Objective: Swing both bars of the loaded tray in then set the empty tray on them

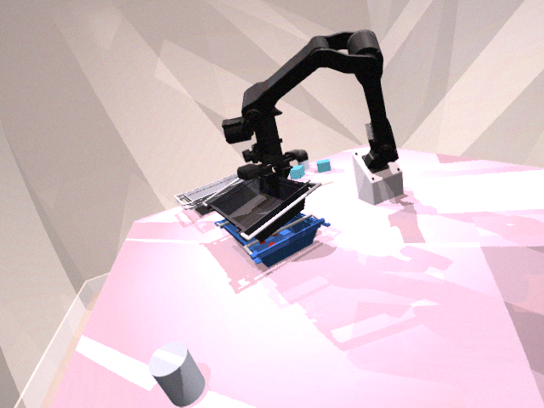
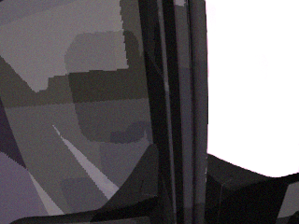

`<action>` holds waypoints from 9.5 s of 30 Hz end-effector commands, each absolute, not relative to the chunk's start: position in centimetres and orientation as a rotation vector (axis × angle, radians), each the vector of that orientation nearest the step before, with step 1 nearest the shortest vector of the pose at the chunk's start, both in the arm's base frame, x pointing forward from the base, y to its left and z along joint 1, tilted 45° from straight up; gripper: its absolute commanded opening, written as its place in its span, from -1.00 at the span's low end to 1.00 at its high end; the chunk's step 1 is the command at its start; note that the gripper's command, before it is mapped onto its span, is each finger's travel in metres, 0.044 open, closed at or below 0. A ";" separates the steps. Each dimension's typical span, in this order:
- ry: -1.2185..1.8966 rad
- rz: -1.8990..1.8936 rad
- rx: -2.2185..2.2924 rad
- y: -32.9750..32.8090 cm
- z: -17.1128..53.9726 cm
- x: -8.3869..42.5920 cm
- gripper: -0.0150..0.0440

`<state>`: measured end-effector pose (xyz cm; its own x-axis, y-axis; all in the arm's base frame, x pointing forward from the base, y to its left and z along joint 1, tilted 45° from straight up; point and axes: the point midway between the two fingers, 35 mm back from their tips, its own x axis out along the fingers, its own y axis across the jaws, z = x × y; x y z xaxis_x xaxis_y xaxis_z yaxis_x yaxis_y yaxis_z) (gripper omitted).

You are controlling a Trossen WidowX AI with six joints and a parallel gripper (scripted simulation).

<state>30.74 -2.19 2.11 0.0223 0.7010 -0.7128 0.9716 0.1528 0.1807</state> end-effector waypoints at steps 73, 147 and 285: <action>1.763 -0.511 1.587 -1.1 1.2 30.1 -0.49; 1.764 -0.511 1.587 -0.5 0.6 29.8 -0.49; 1.764 -0.511 1.587 0.1 -0.1 29.6 0.95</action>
<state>29.73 0.03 0.03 0.0020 0.6983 -0.7158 0.9709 0.1701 0.1687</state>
